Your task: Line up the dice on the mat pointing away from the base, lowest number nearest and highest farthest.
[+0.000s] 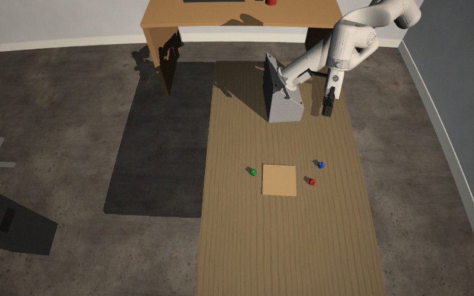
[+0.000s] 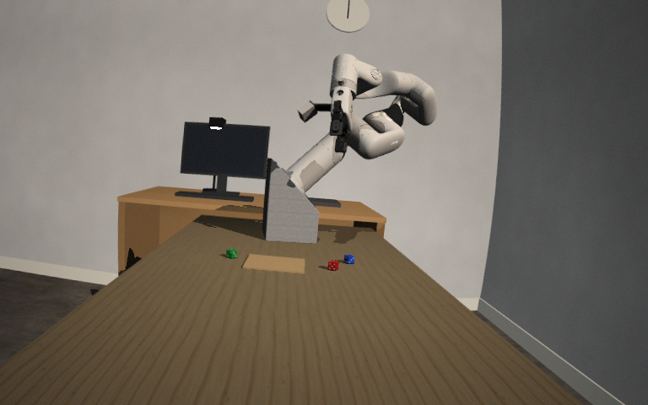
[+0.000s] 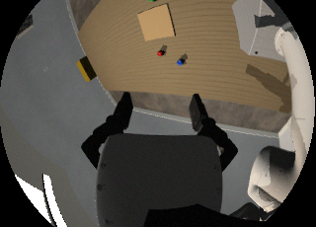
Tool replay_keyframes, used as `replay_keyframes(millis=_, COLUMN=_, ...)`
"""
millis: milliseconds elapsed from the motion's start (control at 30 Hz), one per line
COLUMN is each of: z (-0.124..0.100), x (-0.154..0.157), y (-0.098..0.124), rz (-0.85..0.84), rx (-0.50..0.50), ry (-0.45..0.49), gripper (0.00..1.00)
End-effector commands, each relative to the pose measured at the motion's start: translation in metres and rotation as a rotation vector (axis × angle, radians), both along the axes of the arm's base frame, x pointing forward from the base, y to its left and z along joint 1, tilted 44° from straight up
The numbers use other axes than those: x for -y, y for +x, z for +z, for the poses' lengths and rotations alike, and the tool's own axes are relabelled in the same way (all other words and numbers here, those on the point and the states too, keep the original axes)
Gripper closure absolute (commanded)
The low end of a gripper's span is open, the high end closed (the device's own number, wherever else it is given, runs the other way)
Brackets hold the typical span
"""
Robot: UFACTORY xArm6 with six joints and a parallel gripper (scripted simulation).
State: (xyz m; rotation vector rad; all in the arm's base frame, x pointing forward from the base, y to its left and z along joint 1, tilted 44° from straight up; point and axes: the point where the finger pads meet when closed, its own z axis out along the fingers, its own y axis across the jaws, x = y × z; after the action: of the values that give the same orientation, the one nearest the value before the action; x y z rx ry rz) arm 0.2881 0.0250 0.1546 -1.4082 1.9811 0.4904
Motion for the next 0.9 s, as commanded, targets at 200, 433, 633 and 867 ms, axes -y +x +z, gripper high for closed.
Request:
replay_keyframes(millis=200, z=0.001, x=0.001, y=0.001, rz=-0.001, rx=0.002, ry=-0.001, gripper=0.00)
replay_keyframes(millis=433, z=0.001, x=0.001, y=0.001, rz=-0.001, rx=0.002, ry=-0.001, gripper=0.00)
replay_keyframes(millis=633, z=0.000, x=0.001, y=0.002, rz=-0.006, rx=-0.006, ry=0.001, gripper=0.00)
replay_keyframes(millis=867, z=-0.017, x=0.017, y=0.024, rz=-0.112, rx=-0.189, ry=0.049, gripper=0.00)
